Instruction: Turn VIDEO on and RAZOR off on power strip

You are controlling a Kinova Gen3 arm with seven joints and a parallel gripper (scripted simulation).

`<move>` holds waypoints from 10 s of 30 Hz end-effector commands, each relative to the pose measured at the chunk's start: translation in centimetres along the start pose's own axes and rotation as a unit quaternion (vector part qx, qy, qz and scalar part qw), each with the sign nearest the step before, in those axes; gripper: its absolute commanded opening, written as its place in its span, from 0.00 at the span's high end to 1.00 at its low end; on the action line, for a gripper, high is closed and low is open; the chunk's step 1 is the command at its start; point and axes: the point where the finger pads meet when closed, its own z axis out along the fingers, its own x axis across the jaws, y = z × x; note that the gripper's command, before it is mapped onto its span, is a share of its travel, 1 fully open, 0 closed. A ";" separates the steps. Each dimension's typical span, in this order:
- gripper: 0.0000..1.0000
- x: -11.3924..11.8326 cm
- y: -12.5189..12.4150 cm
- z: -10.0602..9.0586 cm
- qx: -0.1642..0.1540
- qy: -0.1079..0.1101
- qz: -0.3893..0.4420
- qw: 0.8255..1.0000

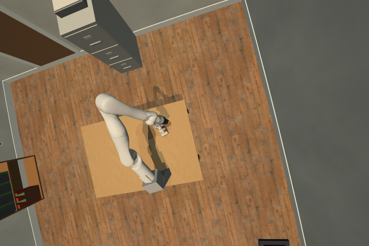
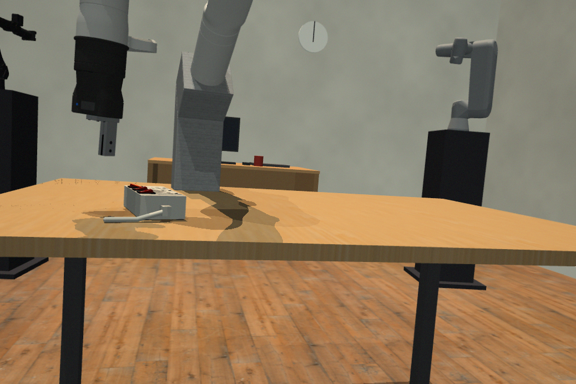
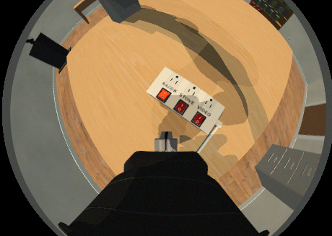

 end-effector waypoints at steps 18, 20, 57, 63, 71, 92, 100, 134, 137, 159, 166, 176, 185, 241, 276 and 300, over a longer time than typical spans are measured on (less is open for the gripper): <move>1.00 -0.7 -0.5 -0.4 -0.010 0.000 0.082 0.997; 1.00 -0.7 -0.8 -0.4 -0.006 0.001 0.077 0.997; 1.00 -1.7 -1.0 -1.0 -0.025 -0.001 0.183 0.983; 1.00 -1.9 -1.0 -1.1 -0.029 -0.001 0.202 0.979; 1.00 -2.1 -0.9 -1.2 -0.033 -0.001 0.219 0.975; 1.00 -2.5 -0.9 -1.5 -0.041 -0.002 0.253 0.967; 1.00 -2.7 -0.9 -1.6 -0.045 -0.002 0.268 0.962; 1.00 -3.5 -0.8 -2.0 -0.059 -0.004 0.321 0.945; 1.00 -3.6 -0.7 -2.1 -0.062 -0.004 0.332 0.941; 1.00 -4.1 -0.6 -2.3 -0.071 -0.005 0.361 0.930; 1.00 -4.3 -0.6 -2.4 -0.073 -0.005 0.369 0.926; 1.00 -4.4 -0.6 -2.5 -0.076 -0.005 0.377 0.923; 1.00 -4.5 -0.5 -2.5 -0.078 -0.005 0.384 0.920; 1.00 -5.4 -0.4 -3.0 -0.093 -0.006 0.428 0.899; 1.00 -5.4 -0.4 -3.0 -0.094 -0.006 0.428 0.899; 1.00 -5.4 -0.4 -3.0 -0.094 -0.006 0.428 0.899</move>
